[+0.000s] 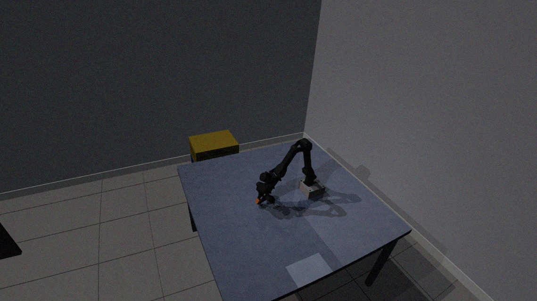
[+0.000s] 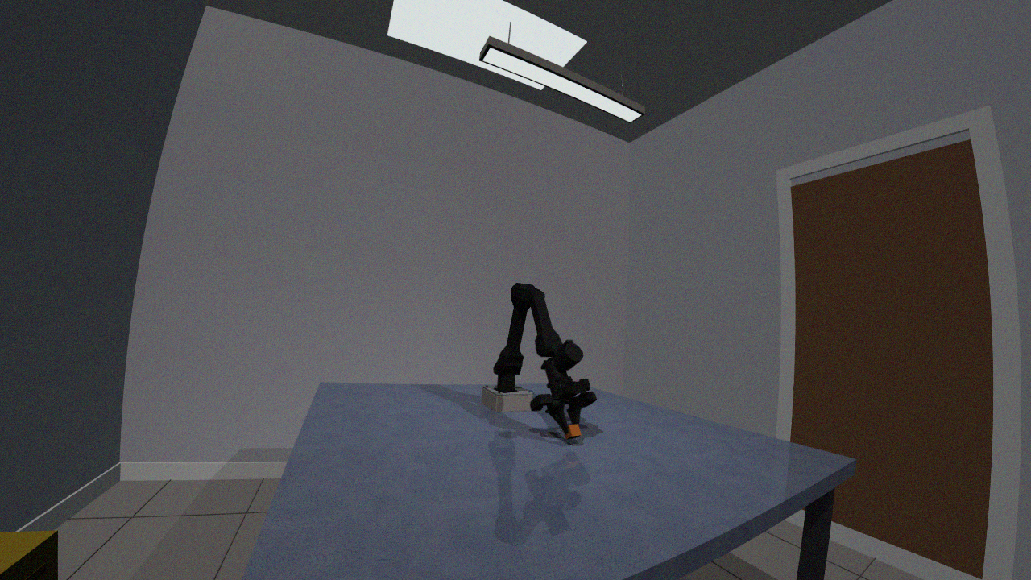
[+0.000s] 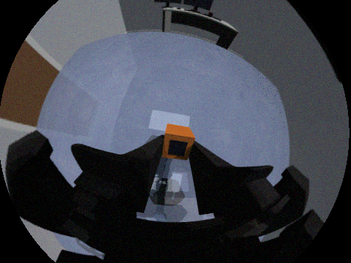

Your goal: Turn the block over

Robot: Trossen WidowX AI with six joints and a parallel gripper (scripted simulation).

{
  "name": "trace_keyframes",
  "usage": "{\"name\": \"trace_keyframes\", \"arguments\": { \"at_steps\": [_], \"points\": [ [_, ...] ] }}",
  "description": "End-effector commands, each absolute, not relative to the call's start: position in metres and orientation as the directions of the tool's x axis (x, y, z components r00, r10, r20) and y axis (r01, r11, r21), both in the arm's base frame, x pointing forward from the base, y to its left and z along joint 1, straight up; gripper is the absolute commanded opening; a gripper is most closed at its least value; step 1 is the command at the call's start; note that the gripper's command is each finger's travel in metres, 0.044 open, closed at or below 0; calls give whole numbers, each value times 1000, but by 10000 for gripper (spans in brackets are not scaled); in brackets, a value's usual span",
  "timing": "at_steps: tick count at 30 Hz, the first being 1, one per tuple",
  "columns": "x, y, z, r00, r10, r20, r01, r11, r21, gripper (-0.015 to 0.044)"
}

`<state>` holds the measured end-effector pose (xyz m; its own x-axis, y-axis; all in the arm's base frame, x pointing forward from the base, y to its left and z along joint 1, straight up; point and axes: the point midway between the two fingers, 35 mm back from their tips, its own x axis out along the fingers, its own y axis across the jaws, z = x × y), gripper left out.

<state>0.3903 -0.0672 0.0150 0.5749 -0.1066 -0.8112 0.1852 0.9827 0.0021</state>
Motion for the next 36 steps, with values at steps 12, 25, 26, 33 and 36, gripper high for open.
{"name": "trace_keyframes", "arguments": {
  "at_steps": [12, 25, 26, 33, 36],
  "points": [
    [394, -68, -14, 719, -139, -681, 190, 982, 0, 0],
    [385, -67, -17, 833, -161, -529, 190, 982, 1, 0],
    [384, -66, -16, 840, -162, -517, 190, 982, 1, 0],
    [379, -66, -13, 869, -168, -465, 190, 982, 1, 0],
    [378, -66, -12, 877, -170, -450, 190, 982, 1, 0]
  ]
}}
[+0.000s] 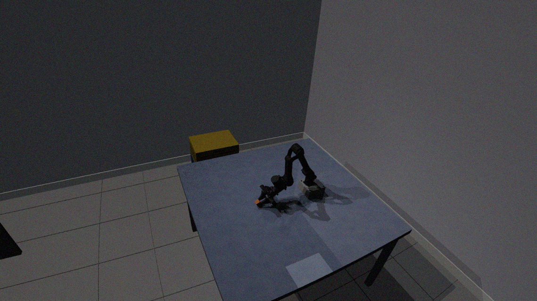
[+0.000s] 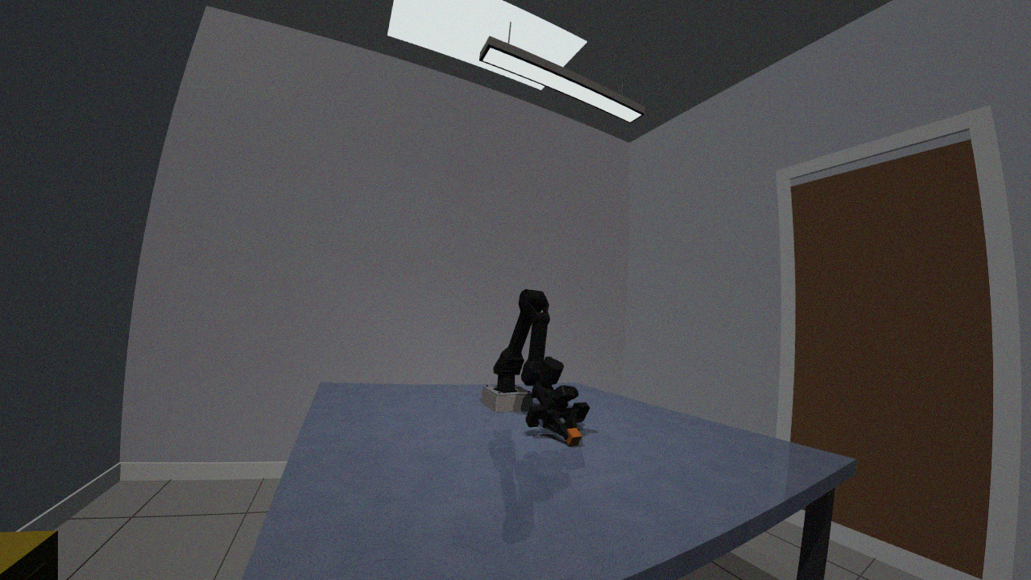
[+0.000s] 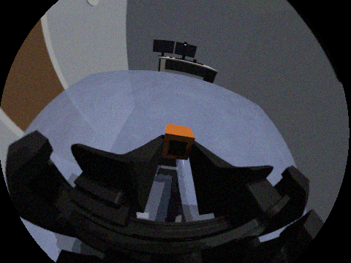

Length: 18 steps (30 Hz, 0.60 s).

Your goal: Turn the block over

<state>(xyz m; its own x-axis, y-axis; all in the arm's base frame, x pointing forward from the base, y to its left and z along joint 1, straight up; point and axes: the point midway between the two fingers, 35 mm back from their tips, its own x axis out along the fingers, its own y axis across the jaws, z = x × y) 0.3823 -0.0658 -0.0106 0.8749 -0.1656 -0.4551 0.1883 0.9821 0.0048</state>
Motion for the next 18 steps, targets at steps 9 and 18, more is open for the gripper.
{"name": "trace_keyframes", "arguments": {
  "at_steps": [9, 18],
  "points": [
    [378, -66, -12, 877, -170, -450, 190, 982, 1, 0],
    [378, -66, -12, 877, -170, -450, 190, 982, 1, 157]
  ]
}}
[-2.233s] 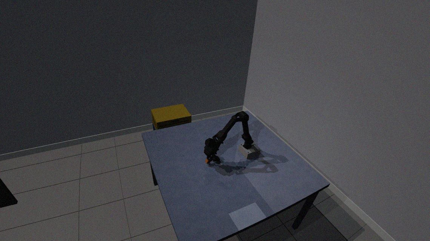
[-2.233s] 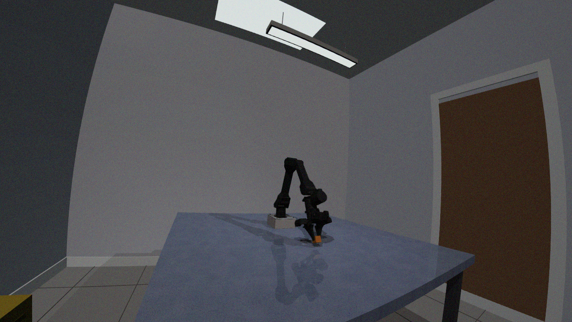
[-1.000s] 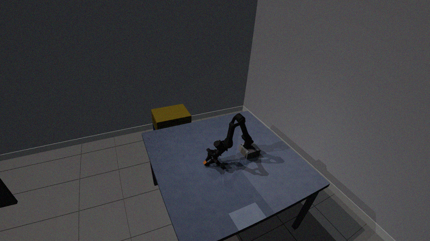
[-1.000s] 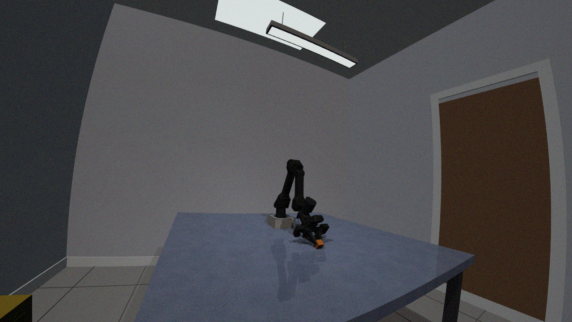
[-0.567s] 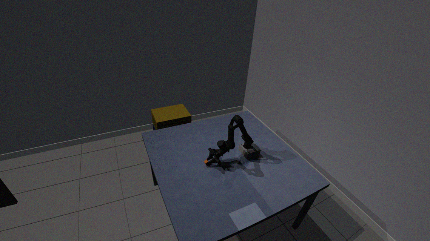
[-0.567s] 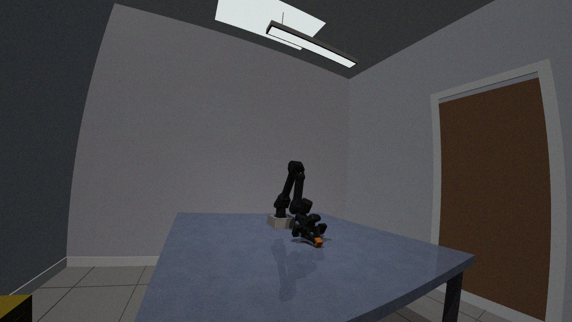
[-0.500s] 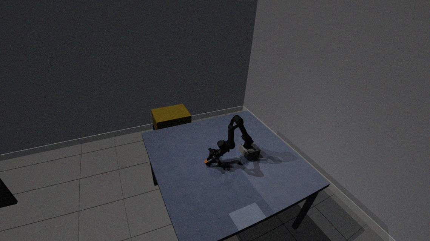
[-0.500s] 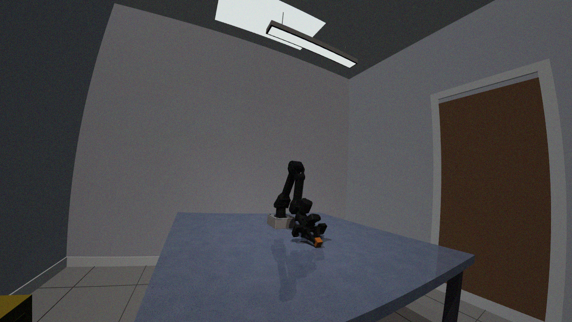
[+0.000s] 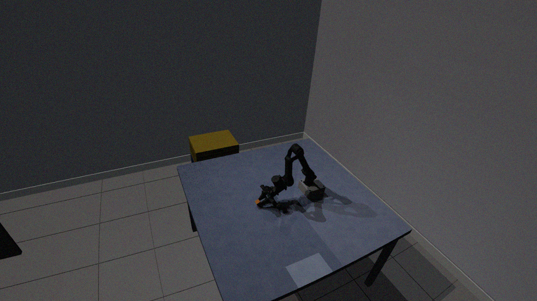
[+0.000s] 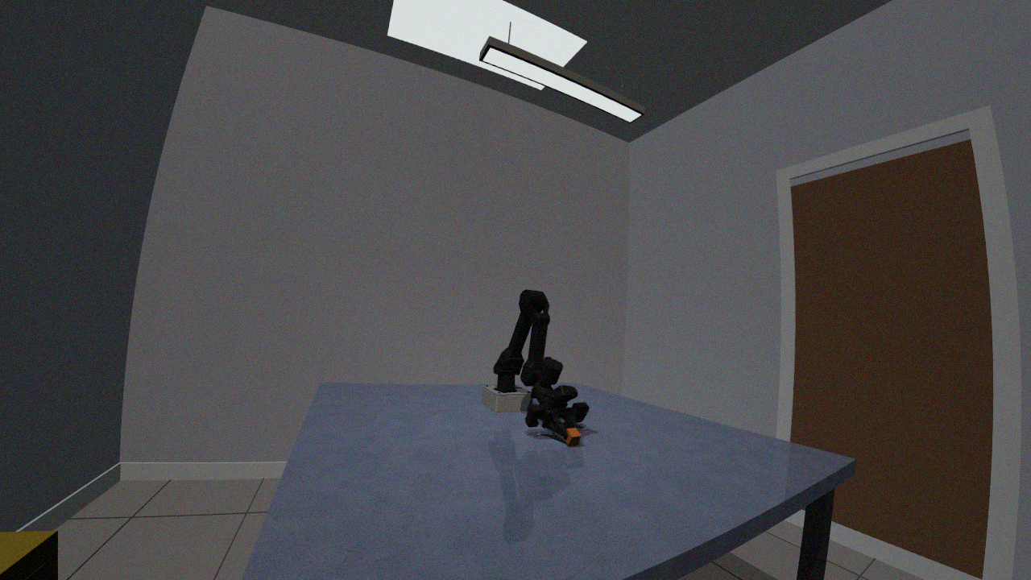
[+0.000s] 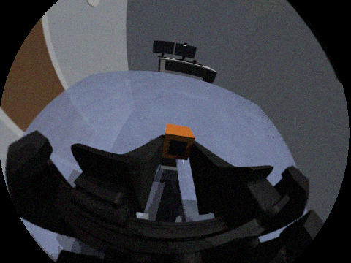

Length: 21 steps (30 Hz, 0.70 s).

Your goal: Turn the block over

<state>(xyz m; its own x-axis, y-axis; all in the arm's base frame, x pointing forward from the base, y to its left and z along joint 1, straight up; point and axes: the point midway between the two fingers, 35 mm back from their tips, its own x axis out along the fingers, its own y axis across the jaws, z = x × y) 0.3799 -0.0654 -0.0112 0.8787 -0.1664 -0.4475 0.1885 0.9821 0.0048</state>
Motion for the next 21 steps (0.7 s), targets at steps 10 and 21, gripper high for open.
{"name": "trace_keyframes", "arguments": {
  "at_steps": [10, 21],
  "points": [
    [378, -66, -12, 877, -170, -450, 190, 982, 1, 420],
    [378, -66, -12, 877, -170, -450, 190, 982, 1, 440]
  ]
}}
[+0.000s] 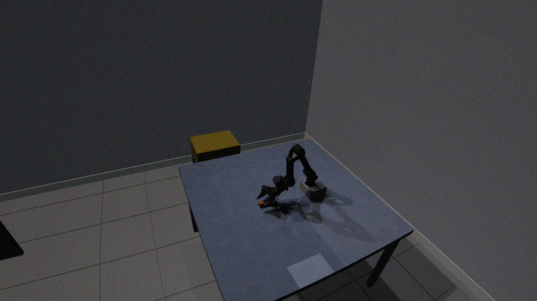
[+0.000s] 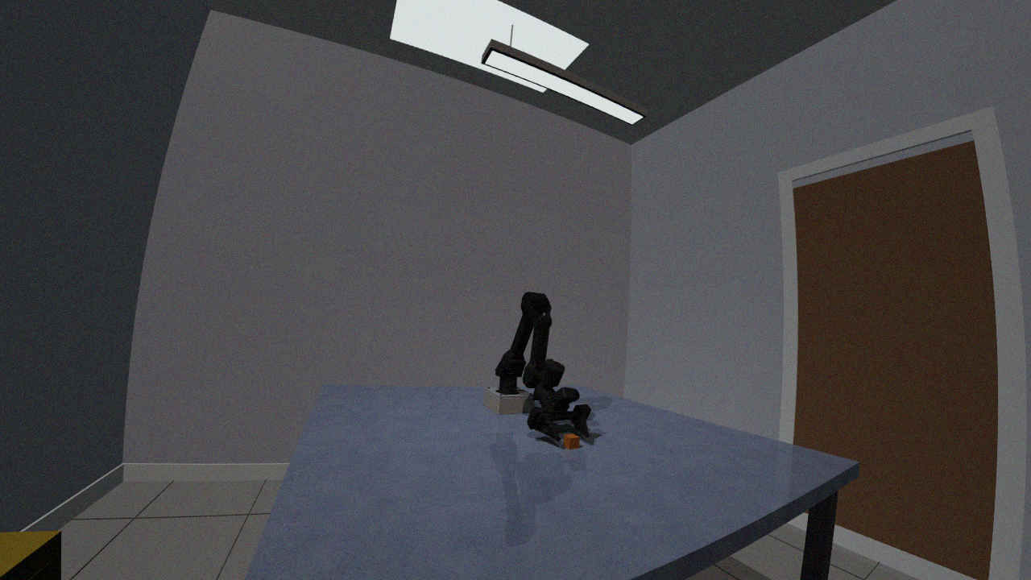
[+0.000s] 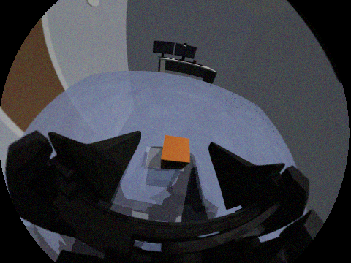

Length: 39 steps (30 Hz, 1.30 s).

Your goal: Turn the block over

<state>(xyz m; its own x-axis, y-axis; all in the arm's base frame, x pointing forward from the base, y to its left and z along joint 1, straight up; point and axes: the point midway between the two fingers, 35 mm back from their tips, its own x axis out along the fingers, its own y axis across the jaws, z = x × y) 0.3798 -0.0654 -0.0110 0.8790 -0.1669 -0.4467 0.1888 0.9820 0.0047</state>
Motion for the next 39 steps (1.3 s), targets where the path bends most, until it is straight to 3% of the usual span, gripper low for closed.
{"name": "trace_keyframes", "arguments": {
  "at_steps": [1, 24, 31, 39],
  "points": [
    [378, -66, -12, 877, -170, -450, 190, 982, 1, 440],
    [379, -66, -12, 875, -169, -454, 191, 982, 2, 440],
    [392, -67, 8, 768, -150, -623, 206, 978, 18, 440],
    [369, -64, 57, 589, -113, -800, 192, 981, 3, 440]
  ]
}}
